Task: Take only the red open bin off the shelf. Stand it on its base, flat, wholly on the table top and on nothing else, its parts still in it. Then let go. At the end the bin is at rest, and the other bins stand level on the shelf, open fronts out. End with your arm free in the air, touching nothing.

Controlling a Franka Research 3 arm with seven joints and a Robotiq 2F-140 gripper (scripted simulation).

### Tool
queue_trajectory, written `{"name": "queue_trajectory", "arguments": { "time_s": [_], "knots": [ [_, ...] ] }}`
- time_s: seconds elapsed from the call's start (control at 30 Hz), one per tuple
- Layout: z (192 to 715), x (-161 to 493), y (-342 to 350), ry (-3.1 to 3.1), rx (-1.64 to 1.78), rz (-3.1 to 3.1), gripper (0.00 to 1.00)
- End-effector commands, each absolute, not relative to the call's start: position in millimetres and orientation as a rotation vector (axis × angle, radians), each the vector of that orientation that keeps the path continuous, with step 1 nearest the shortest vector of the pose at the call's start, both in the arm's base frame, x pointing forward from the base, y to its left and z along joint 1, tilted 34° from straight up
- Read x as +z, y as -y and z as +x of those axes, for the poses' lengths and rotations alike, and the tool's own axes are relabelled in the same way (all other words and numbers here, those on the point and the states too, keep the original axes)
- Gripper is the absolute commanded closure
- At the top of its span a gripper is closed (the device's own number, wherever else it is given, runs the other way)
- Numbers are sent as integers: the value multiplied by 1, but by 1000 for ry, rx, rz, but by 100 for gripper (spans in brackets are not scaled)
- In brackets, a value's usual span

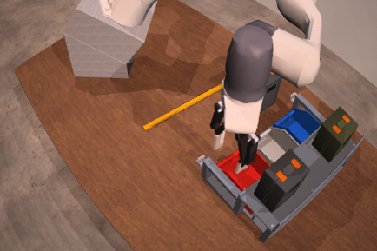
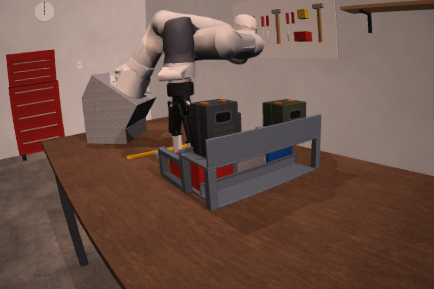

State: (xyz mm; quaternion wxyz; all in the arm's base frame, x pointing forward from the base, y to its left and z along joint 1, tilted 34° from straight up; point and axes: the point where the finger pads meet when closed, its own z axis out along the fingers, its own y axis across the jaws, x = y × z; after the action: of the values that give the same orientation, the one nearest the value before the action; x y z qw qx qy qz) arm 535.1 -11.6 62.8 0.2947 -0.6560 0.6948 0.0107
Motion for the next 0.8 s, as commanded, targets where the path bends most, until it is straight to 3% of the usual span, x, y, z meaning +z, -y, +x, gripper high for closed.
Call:
{"name": "queue_trajectory", "arguments": {
  "time_s": [0.0,0.77],
  "knots": [
    [536,64,12,-1854,29,-1741,43],
    [535,63,12,-1853,29,-1742,43]
  ]
}}
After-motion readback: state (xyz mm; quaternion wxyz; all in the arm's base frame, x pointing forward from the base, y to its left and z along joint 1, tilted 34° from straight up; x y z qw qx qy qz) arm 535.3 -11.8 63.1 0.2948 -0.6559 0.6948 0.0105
